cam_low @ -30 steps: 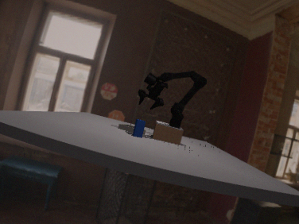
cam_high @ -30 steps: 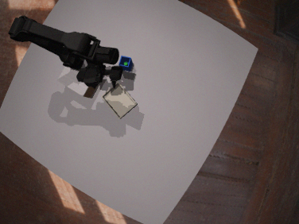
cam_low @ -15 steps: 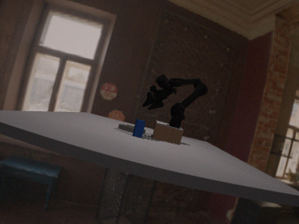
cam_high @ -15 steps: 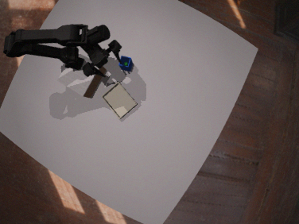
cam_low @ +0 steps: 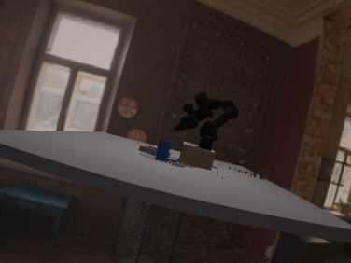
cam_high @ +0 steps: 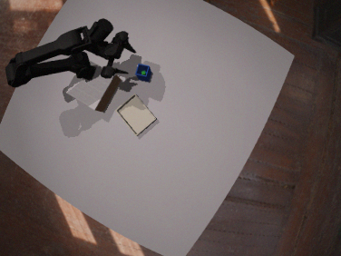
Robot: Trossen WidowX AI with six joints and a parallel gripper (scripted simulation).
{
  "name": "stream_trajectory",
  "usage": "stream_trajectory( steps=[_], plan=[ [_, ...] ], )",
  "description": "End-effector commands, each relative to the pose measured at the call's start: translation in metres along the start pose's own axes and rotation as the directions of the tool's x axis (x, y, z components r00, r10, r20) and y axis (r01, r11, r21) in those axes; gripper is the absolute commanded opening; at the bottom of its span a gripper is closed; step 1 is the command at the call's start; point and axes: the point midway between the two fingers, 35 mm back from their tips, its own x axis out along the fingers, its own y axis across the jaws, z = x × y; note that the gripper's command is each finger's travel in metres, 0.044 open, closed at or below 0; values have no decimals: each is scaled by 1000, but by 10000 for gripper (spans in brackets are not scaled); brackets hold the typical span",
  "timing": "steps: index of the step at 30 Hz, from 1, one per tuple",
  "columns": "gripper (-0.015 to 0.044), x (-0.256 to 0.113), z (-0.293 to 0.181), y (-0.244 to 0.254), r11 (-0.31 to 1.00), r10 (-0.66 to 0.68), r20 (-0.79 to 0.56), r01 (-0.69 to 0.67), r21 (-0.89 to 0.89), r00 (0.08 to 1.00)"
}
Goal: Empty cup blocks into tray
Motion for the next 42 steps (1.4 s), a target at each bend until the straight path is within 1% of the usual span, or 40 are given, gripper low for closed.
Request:
stream_trajectory(
  steps=[1,6,15,21,26,42],
  plan=[
    [440,-1,-3,5,999,33,8,-32,-43,999],
    [440,2,-5,6,999,33,8,-32,-43,999],
    [440,33,-33,8,999,33,8,-32,-43,999],
    [440,48,-53,5,999,33,7,-32,-43,999],
    [440,51,-52,5,999,33,8,-32,-43,999],
    [440,75,-50,7,999,32,8,-32,-43,999]
  ],
)
